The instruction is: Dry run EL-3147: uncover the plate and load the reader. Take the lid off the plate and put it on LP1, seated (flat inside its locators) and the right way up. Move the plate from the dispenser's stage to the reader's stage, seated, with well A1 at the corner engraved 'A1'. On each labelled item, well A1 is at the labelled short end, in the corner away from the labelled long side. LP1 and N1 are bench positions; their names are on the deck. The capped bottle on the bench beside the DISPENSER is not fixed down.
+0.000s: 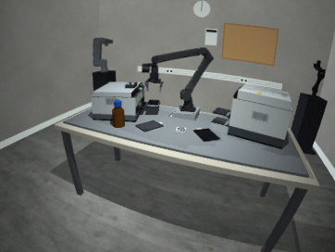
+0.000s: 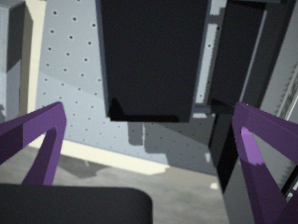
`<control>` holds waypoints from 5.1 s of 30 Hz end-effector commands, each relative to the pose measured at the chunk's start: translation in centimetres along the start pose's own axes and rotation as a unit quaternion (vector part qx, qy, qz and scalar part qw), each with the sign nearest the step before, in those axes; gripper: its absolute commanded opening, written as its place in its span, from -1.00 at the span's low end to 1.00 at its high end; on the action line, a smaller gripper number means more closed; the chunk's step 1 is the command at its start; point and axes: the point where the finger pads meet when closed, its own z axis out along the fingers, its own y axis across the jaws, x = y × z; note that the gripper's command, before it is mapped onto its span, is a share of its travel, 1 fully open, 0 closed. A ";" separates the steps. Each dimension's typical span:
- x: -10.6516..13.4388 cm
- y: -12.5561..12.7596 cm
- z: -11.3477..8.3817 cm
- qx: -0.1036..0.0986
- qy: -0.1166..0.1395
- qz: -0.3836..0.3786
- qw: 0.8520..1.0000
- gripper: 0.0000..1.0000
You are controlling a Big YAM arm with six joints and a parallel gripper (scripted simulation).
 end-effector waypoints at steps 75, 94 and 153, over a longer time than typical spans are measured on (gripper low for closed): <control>0.7 0.0 3.8 -0.001 -0.002 -0.008 1.000 1.00; 1.0 -0.1 5.4 -0.005 -0.002 -0.008 1.000 1.00; 2.2 0.2 8.8 -0.015 -0.001 -0.002 1.000 1.00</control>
